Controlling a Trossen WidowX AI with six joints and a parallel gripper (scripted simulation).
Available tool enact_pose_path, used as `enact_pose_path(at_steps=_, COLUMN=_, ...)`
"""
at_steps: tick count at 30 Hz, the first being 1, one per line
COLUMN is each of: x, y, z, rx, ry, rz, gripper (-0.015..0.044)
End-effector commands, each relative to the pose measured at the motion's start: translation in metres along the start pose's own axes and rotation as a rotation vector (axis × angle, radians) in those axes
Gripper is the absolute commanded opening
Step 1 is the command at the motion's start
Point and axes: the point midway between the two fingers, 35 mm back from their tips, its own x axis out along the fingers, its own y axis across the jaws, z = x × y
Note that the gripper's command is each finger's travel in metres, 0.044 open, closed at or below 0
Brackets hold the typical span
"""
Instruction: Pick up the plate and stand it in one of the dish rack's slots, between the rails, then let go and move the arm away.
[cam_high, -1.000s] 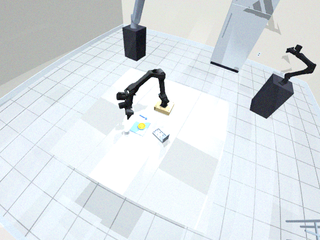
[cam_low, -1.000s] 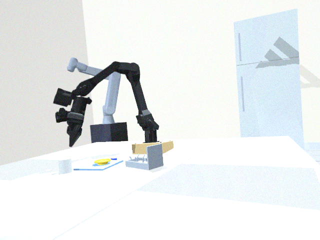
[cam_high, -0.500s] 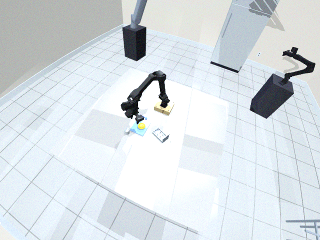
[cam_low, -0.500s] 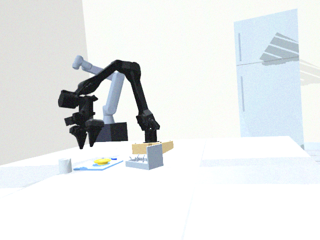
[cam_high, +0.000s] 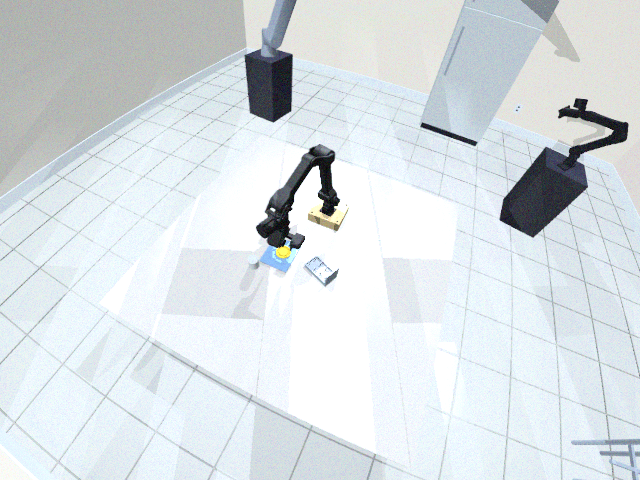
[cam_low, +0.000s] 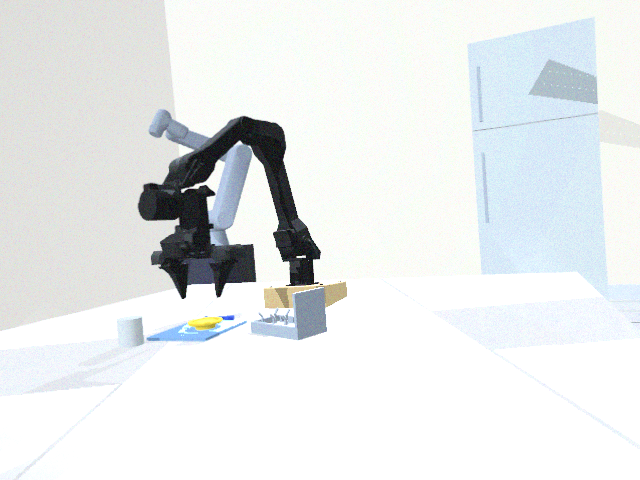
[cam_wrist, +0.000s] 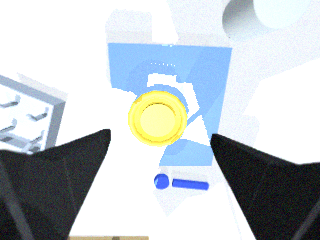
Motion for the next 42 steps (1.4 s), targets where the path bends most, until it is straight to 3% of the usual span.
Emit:
enact_pose_path(at_steps=1, x=0.000, y=0.004, z=-0.003, rx=-0.044, ry=0.024, rz=-0.017, gripper=0.0400)
enact_pose_path(at_steps=42, x=0.059, y=0.002, z=-0.005, rx=-0.044, ry=0.024, rz=-0.017, gripper=0.0400)
